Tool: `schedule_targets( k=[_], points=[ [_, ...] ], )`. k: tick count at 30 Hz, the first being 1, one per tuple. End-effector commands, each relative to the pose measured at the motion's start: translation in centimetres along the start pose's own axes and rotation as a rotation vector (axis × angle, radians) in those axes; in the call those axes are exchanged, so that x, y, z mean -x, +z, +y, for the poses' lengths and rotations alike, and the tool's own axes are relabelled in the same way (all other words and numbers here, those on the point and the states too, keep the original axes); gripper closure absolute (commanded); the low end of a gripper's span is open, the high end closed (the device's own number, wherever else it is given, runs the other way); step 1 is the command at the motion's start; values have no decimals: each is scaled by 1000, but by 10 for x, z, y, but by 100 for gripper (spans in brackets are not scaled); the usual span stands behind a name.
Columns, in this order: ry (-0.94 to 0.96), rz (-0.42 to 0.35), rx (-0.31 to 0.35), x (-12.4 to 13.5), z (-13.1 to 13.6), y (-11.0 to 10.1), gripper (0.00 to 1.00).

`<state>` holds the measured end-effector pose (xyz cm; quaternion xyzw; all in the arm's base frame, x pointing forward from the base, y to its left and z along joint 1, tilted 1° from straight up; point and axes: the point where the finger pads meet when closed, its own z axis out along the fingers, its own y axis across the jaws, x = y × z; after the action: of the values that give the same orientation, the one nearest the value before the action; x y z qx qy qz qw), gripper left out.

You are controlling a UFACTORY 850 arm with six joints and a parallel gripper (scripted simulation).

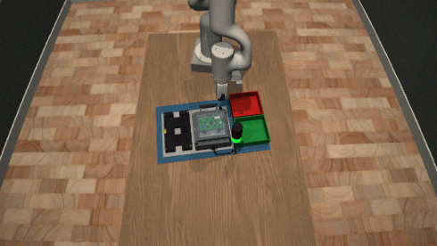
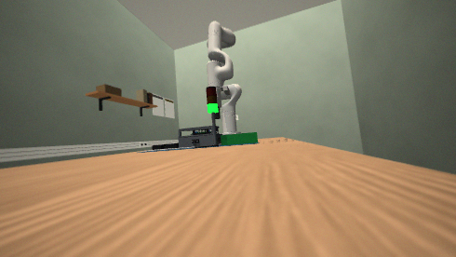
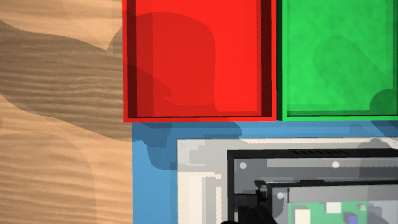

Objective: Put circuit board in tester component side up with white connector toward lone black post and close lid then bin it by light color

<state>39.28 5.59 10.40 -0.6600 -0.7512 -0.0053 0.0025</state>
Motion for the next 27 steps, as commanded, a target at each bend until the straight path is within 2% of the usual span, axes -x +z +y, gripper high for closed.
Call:
schedule_targets(
  k=[1,9,10,27],
  points=[
    [-15,11,1,0,1,0,100],
    [-15,11,1,0,1,0,100],
    [-15,11,1,0,1,0,72],
    [-15,11,1,0,1,0,72]
  ],
)
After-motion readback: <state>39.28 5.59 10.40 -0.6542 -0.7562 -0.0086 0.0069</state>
